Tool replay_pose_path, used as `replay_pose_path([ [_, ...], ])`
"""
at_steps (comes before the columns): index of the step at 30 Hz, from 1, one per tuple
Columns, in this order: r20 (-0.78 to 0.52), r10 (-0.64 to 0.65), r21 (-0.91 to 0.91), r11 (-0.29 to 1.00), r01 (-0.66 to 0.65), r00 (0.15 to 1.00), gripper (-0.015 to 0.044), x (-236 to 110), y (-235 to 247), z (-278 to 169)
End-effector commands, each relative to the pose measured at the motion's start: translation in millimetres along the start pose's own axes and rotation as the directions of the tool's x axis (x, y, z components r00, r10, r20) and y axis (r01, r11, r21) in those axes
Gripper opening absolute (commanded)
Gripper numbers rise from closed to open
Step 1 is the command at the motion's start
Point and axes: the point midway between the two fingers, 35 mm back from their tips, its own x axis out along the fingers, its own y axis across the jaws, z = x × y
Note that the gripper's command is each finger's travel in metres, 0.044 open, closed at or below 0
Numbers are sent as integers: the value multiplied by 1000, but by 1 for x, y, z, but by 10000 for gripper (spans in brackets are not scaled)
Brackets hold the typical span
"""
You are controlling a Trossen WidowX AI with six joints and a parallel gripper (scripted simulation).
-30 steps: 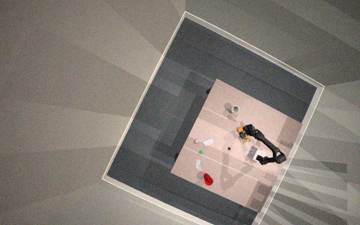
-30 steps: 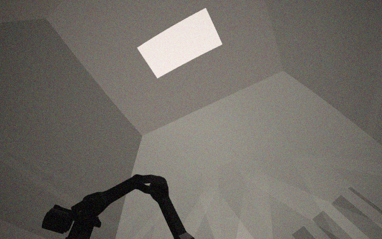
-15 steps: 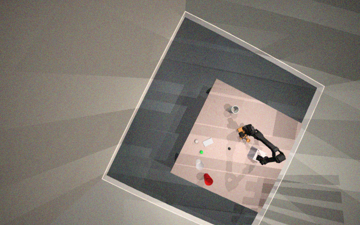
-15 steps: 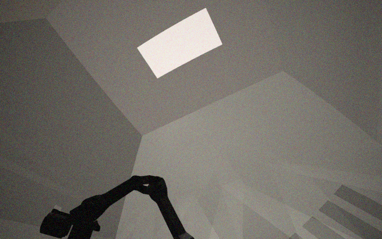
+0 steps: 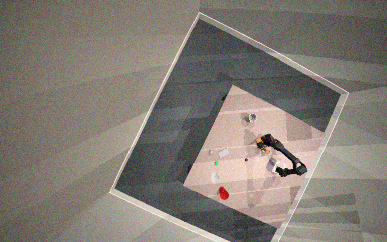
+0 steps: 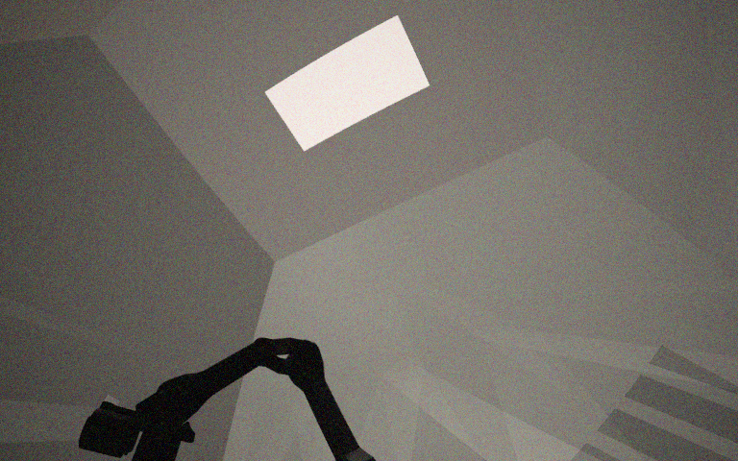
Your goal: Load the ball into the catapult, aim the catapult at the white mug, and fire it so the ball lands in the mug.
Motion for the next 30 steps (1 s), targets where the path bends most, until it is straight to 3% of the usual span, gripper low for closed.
replay_pose_path([
  [1, 21, 0, 1, 1000, 0, 1000, 0, -40, 0, 4],
  [30, 16, 3, -3, 1000, -3, 1000, 0, -4, 1, 5],
])
